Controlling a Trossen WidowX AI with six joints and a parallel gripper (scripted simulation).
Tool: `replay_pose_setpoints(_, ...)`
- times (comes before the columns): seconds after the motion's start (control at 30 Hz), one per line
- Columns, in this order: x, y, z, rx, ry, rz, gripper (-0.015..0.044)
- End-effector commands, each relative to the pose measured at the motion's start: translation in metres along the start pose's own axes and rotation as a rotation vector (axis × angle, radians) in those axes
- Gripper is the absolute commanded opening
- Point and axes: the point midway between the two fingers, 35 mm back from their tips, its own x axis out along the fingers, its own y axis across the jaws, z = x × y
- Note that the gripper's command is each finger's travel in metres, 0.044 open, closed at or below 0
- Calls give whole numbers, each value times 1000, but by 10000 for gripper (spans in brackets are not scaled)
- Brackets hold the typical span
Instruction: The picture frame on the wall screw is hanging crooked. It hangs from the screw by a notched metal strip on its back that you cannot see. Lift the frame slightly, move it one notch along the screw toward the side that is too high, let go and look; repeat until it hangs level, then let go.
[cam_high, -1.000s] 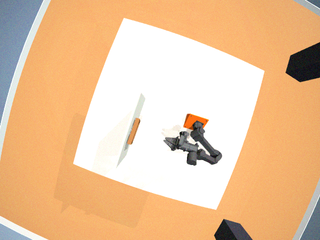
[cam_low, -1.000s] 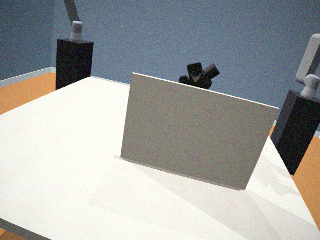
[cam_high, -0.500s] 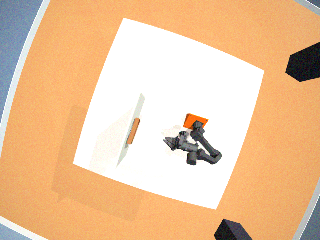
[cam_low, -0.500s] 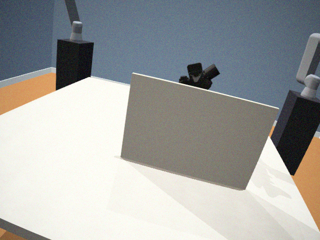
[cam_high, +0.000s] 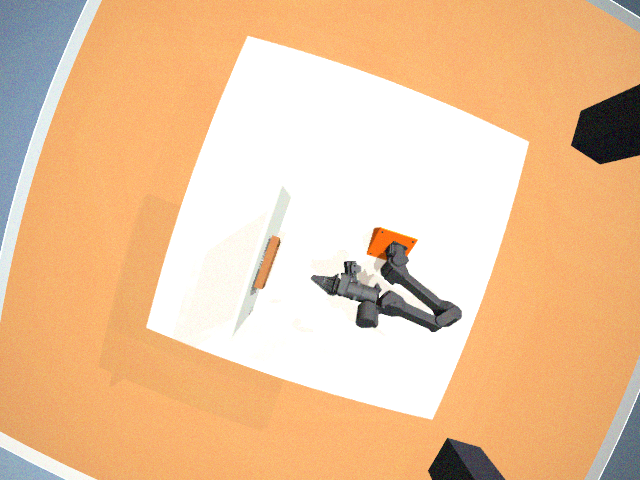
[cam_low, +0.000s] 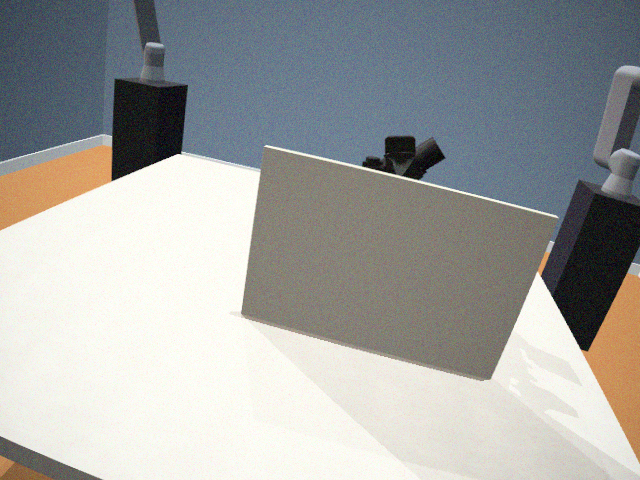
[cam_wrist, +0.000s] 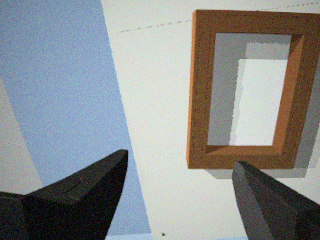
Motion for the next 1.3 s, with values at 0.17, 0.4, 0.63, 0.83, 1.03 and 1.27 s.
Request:
replay_pose_setpoints(0.17, 19, -24, -1, -85, -9, -11, 260)
replay_pose_setpoints(0.4, 21, -24, -1, -85, -9, -11, 260)
replay_pose_setpoints(0.63, 27, -23, -2, -85, -9, -10, 260)
replay_pose_setpoints(0.83, 65, -22, -5, -85, -7, -9, 260)
replay_pose_setpoints(1.03, 101, -25, 0, -85, -5, -8, 260)
replay_pose_setpoints(1.27, 101, -25, 0, -85, -5, -8, 260)
